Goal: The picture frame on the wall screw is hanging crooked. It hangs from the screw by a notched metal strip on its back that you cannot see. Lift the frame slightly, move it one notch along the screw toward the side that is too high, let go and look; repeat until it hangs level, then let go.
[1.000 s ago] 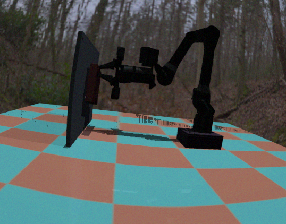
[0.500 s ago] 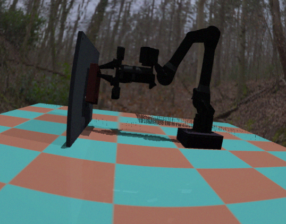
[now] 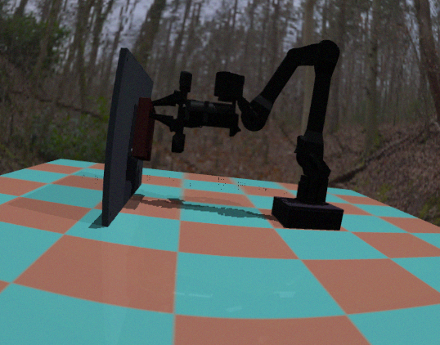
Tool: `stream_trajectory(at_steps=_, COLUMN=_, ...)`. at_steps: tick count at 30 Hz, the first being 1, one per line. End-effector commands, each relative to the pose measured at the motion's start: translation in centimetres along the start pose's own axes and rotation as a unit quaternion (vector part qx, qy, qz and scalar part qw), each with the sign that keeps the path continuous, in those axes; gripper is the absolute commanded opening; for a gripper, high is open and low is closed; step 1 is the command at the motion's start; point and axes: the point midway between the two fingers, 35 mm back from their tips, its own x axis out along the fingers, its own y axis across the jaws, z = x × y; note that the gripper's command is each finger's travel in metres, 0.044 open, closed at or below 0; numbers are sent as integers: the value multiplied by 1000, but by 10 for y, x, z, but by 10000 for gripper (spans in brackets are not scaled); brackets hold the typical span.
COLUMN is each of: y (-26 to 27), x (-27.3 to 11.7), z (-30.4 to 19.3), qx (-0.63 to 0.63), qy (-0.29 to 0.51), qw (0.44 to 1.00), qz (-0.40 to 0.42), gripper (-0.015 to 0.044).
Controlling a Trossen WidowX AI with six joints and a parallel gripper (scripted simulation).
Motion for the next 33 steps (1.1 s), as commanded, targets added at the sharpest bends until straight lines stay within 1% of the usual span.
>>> stream_trajectory(at_steps=1, y=6, x=0, z=0, qx=1, qy=0, qw=1000, qz=8, gripper=0)
stream_trajectory(at_steps=33, y=10, x=0, z=0, qx=1, qy=0, qw=1000, qz=8, gripper=0)
